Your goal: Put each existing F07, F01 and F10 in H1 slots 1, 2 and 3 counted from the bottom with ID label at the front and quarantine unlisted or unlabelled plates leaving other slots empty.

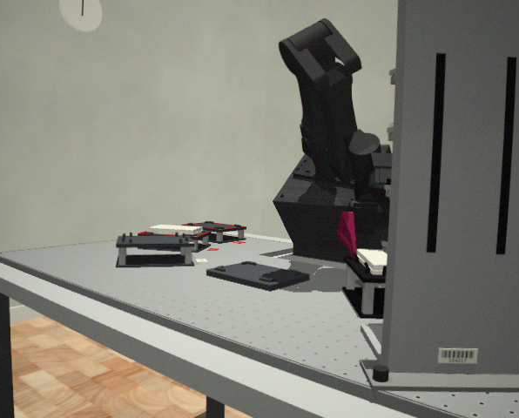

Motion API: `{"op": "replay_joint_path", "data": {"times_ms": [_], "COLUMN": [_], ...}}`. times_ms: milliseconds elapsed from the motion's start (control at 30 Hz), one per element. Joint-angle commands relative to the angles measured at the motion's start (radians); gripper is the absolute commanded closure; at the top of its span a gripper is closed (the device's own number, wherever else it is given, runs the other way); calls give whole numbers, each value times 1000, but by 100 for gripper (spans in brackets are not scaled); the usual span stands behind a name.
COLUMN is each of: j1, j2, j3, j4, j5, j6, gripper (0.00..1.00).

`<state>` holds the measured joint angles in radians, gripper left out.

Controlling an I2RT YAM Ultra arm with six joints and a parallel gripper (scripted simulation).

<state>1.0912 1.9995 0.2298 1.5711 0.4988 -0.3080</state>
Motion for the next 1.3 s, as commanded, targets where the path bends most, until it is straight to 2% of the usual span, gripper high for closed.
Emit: {"op": "replay_joint_path", "data": {"times_ms": [0,167,200,667,967,1033,1267], "j1": [-6,-6,-6,-6,33,33,65], "j2": [24,24,24,24,-61,-61,-141], "j3": [9,9,9,9,-23,-23,-44], "j4": [0,0,0,0,-12,-12,-74], "j5": [-22,-22,-22,-22,16,16,48], "j6": [-6,-6,-6,-6,1,1,8], "gripper": [7,7,0,0,0,0,0]}}
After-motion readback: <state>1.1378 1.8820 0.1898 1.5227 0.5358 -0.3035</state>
